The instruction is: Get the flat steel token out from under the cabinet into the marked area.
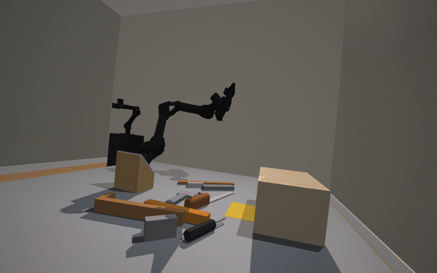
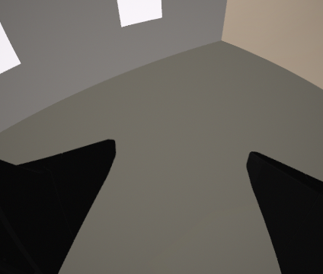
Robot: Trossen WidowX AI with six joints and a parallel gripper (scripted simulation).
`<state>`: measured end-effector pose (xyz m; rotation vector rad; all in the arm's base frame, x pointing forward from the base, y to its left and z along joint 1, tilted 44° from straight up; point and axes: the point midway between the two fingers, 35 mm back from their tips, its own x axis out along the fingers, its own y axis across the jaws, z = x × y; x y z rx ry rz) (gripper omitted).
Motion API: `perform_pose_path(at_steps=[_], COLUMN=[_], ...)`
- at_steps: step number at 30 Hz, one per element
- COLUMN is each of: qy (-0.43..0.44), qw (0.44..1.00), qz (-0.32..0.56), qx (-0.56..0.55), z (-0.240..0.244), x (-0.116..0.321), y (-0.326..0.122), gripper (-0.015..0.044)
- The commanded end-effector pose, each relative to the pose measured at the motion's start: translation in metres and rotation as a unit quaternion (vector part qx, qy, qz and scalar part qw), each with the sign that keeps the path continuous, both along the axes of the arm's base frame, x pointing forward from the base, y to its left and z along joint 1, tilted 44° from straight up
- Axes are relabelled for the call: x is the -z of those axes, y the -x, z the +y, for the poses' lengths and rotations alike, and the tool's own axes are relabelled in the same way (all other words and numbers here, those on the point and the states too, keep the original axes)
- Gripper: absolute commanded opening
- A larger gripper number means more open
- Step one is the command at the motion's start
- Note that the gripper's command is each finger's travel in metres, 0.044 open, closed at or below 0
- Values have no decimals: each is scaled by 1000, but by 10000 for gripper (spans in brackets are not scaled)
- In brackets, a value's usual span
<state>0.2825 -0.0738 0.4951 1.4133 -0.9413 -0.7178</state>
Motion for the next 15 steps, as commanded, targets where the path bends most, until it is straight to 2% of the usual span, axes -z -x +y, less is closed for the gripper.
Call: perform_pose_path(at_steps=[1,11,13,14,15], qy=[0,0,0,0,0], qw=[1000,1000,1000,1000,1000], qz=[0,0,0,0,0], qx=[0,0,0,0,0], z=[0,0,0,0,0], x=[0,0,0,0,0], y=[0,0,0,0,0], gripper=[374,121,120,146,120])
